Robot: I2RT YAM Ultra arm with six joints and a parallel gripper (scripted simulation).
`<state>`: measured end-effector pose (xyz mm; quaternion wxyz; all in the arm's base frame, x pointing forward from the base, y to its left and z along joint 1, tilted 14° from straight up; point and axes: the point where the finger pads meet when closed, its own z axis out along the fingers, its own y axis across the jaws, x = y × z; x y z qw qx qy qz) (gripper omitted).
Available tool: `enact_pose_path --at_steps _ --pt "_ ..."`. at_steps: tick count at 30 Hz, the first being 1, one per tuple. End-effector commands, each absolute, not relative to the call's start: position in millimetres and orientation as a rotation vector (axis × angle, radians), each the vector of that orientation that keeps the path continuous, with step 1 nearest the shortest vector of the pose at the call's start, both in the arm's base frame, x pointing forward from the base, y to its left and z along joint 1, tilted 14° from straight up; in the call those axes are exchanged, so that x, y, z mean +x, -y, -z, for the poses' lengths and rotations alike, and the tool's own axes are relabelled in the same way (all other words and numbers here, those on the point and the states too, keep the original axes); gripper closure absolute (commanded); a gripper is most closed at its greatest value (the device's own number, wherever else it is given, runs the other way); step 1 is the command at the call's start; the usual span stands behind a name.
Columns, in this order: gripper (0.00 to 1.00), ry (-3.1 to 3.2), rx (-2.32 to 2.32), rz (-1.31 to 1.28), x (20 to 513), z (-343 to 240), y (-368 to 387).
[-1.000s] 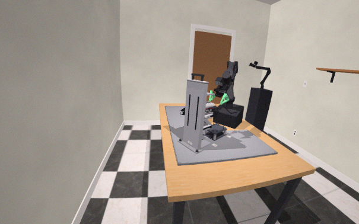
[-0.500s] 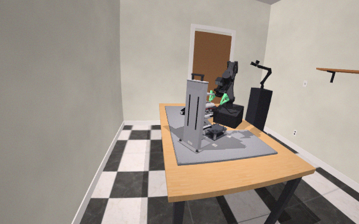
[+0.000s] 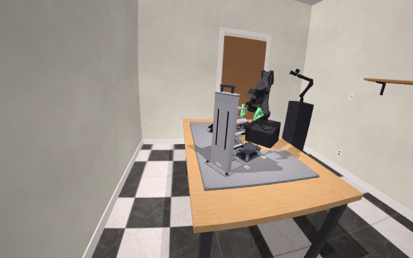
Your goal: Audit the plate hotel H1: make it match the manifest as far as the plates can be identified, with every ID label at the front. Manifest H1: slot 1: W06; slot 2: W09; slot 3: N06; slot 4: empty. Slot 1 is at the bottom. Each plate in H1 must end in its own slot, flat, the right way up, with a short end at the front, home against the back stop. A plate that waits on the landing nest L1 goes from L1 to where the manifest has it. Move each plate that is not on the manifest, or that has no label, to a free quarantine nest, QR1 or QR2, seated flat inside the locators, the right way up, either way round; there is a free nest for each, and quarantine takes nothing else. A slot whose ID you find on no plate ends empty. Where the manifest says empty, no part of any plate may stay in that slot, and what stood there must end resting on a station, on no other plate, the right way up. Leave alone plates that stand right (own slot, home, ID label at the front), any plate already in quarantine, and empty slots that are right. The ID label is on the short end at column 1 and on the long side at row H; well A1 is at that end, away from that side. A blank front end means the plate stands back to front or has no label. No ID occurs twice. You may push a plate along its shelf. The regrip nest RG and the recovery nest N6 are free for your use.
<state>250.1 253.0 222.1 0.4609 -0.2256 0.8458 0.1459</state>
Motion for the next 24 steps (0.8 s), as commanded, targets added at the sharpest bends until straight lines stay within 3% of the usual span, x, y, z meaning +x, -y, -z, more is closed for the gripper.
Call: enact_pose_path --at_steps 1,4,24 --pt "0.0 -2.031 -0.538 -0.4 248 -247 -255" --pt "0.0 -2.071 -0.553 -0.37 240 -225 -248" --pt "0.0 -2.066 -0.536 -0.366 230 -215 -239"
